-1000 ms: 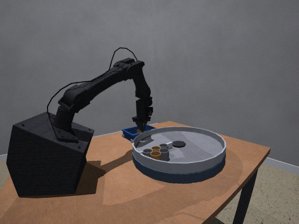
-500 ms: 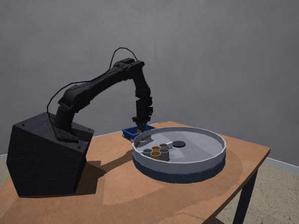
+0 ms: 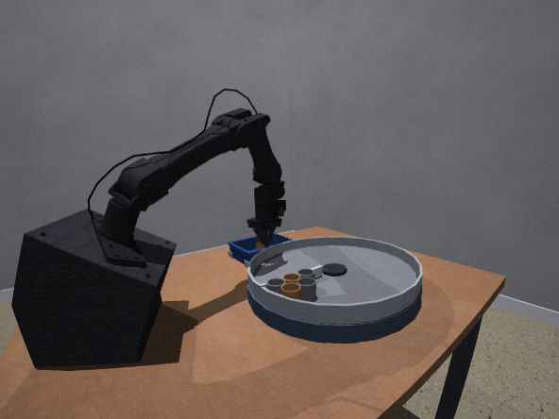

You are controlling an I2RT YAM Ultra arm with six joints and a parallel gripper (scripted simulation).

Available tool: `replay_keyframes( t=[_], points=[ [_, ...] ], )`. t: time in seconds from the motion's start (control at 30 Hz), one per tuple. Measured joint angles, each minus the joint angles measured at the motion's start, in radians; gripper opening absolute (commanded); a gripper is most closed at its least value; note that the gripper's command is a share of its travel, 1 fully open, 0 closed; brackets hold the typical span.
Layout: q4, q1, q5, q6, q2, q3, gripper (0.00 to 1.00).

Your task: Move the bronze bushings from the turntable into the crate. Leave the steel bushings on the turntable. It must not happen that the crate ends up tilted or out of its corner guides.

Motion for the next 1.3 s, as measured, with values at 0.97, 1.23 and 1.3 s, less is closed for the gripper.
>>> replay_keyframes(
  t=[0.97, 1.23, 1.3],
  points=[
    [-0.004, 0.000, -0.001, 0.000, 0.000, 0.000, 0.16],
    [-0.004, 0.000, -0.001, 0.000, 0.000, 0.000, 0.16],
    [-0.004, 0.000, -0.001, 0.000, 0.000, 0.000, 0.16]
  ],
)
